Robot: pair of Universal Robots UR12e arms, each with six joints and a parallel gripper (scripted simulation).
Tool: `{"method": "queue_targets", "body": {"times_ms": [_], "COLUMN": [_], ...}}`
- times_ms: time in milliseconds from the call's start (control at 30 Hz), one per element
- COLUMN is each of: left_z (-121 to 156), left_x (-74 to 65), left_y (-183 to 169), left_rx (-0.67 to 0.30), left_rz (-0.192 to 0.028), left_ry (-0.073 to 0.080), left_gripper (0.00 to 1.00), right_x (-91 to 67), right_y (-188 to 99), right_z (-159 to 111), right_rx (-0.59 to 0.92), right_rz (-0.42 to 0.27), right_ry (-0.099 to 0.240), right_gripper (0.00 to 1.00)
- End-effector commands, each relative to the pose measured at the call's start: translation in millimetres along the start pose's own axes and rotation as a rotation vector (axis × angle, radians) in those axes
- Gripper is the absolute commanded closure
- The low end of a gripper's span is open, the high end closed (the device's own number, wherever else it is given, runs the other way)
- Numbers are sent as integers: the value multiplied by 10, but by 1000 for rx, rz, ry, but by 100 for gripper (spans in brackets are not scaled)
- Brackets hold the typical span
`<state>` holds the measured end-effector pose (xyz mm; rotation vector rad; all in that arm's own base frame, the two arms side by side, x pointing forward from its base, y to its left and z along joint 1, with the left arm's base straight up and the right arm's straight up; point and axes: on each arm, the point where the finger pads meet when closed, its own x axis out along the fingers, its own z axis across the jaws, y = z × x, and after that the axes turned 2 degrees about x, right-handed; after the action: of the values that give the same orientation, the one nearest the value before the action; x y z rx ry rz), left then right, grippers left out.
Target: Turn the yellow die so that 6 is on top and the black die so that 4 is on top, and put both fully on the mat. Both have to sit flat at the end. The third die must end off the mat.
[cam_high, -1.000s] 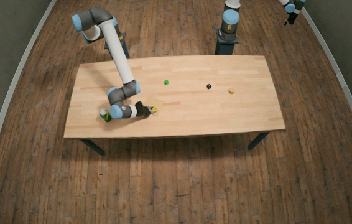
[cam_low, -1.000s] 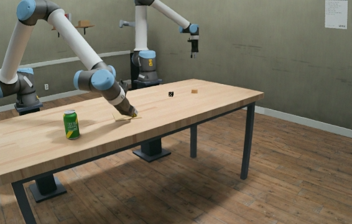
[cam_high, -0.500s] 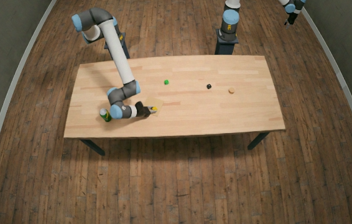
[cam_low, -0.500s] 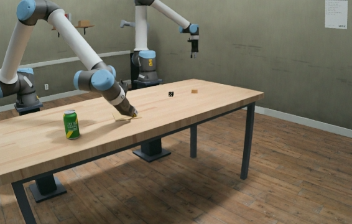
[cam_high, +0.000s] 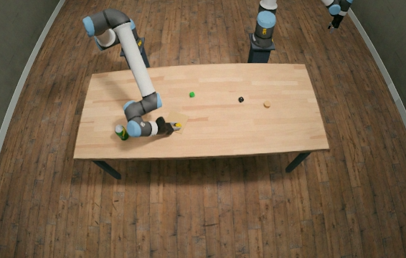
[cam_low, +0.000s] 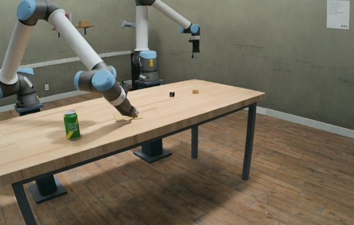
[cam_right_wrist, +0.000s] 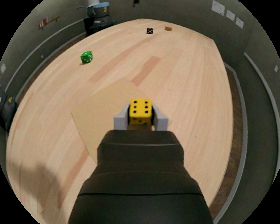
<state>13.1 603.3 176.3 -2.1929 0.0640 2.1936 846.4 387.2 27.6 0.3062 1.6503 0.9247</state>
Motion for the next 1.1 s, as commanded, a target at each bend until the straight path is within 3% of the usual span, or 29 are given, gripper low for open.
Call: {"method": "queue_targets", "body": {"times_ms": [0,267,300,433,567,733,767,833,867,1067], "left_z": [-1,-1,-1,-1,-1,-1,-1,-1,-1,-1], "left_x": [-8,-8,-8,-8,-8,-8,-8,-8,-8,-8], "left_y": [-6,-6,-6,-6,-6,-6,-6,-6,-6,-6], "left_rx": [0,0,0,0,0,0,0,0,0,0], "left_rz": [-2,-2,-2,-2,-2,-2,-2,-2,-2,-2], "left_ry": [0,0,0,0,0,0,0,0,0,0], "left_gripper": [0,0,0,0,0,0,0,0,0,0], "right_x": [-11,-11,-11,-11,-11,-11,-11,-11,-11,-11], "right_y": [11,11,11,11,11,11,11,11,11,11], "right_z": [7,7,7,7,7,7,7,7,7,7], "right_rx": [-2,-2,-2,-2,-2,-2,-2,-2,-2,-2], "right_rz": [0,0,0,0,0,0,0,0,0,0], "right_ry": [-2,-2,-2,-2,-2,-2,-2,-2,-2,-2], "right_gripper": [43,43,37,37,25,19,13,13,0,0]}}
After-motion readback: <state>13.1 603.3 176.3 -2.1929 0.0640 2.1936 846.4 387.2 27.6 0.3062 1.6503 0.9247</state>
